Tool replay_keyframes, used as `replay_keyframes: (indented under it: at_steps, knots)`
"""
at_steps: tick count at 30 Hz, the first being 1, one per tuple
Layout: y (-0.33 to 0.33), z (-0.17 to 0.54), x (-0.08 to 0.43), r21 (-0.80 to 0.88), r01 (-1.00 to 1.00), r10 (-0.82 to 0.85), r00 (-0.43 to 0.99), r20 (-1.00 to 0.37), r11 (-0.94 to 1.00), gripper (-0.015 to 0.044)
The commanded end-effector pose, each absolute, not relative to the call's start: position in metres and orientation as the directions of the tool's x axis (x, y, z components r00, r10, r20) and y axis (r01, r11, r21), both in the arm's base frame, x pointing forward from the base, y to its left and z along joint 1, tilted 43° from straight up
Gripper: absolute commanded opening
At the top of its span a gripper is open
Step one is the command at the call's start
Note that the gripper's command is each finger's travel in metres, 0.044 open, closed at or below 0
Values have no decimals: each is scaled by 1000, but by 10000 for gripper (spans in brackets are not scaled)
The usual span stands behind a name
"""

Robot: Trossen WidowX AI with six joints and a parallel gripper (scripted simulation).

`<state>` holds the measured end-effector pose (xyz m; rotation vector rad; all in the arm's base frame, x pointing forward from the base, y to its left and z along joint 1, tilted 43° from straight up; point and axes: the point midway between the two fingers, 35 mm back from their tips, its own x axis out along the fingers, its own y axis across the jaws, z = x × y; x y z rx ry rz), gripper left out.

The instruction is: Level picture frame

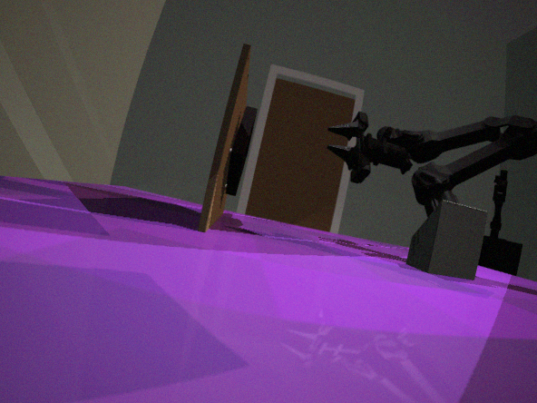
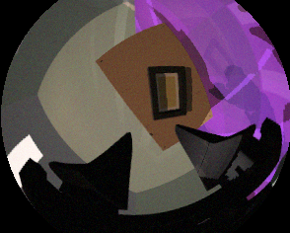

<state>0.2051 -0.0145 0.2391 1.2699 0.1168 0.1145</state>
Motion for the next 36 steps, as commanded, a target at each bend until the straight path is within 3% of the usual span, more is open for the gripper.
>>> replay_keyframes:
  at_steps: [1, 11, 24, 36]
  knots:
    - [-14, 237, 205, 959, -15, 153, 988, -30, 285, 260]
    - [-16, 239, 209, 956, -21, 150, 988, -24, 292, 260]
    - [-34, 209, 287, 959, -18, 153, 988, -27, 284, 260]
    - [-35, 209, 287, 959, -17, 153, 988, -27, 284, 260]
